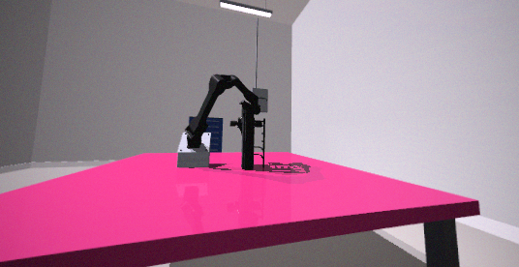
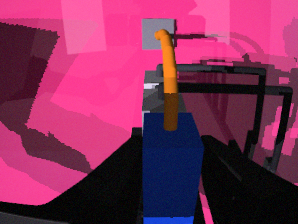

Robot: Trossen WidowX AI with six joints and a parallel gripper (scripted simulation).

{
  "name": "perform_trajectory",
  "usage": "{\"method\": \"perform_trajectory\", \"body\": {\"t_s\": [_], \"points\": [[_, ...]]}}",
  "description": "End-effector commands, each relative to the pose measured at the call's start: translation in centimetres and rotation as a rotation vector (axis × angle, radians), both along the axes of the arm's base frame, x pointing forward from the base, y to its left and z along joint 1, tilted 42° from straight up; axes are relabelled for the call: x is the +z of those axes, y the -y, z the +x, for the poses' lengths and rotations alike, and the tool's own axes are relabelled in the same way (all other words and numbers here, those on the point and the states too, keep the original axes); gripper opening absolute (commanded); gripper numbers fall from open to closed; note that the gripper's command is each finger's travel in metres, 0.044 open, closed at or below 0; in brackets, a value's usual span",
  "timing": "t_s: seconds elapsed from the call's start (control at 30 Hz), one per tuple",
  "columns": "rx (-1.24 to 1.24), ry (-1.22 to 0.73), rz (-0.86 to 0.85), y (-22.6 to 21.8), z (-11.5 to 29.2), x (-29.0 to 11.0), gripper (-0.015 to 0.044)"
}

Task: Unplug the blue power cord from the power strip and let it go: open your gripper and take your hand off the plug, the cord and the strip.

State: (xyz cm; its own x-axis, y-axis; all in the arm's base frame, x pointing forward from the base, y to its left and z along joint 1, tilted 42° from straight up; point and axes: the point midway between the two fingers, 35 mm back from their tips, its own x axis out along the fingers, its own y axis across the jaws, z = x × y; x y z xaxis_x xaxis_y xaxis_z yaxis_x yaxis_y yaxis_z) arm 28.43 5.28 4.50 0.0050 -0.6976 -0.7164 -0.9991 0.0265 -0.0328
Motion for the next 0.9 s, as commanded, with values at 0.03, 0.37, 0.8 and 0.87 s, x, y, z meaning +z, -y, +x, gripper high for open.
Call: {"method": "perform_trajectory", "body": {"t_s": [0.03,0.37,0.8,0.87], "points": [[0.025,-0.008,0.048,-2.8,0.0,-1.6,0.0000],[0.029,-0.003,0.051,-2.7,0.0,-1.4,0.0160],[0.026,-0.008,0.045,-3.0,0.0,-0.9,0.0160],[0.026,-0.008,0.044,-2.8,0.0,-0.8,0.0160]]}}
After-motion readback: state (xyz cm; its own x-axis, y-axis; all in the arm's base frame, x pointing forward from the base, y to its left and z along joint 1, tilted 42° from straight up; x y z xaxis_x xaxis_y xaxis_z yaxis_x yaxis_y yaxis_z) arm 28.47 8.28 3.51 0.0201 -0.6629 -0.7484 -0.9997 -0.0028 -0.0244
